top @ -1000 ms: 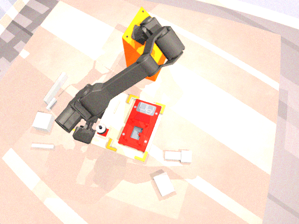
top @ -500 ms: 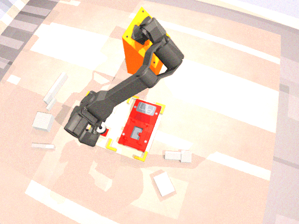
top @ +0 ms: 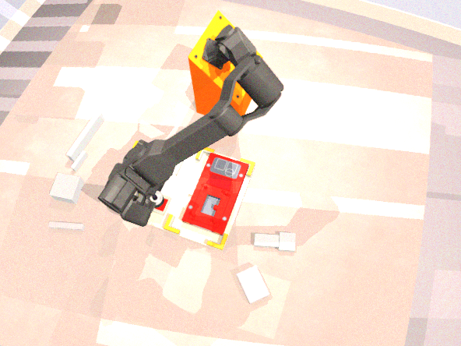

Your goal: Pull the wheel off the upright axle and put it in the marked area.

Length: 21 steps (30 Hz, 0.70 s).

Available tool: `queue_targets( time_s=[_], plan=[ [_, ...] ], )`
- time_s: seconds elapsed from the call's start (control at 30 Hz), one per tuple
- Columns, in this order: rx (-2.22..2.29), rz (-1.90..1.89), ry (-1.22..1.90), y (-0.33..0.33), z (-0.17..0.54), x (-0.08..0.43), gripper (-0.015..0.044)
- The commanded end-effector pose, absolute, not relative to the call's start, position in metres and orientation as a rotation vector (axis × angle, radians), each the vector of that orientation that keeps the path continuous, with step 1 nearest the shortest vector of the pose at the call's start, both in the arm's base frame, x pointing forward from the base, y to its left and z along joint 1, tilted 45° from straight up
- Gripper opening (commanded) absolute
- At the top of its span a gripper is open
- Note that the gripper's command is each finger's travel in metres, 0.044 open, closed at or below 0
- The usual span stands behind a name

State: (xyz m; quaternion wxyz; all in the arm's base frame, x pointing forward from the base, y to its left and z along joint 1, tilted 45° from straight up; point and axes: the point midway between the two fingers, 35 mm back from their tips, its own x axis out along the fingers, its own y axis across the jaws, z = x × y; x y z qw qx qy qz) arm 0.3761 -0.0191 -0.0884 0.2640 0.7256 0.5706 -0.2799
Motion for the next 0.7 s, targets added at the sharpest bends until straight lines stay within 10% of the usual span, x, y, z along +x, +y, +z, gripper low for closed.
queue_targets(
  time_s=[0.0,0.67],
  plan=[
    [1.960,-0.754,1.542,-0.0199,-0.0875,0.3765,0.0000],
    [1.960,-0.755,1.542,-0.0245,-0.0831,0.3754,0.0000]
  ],
)
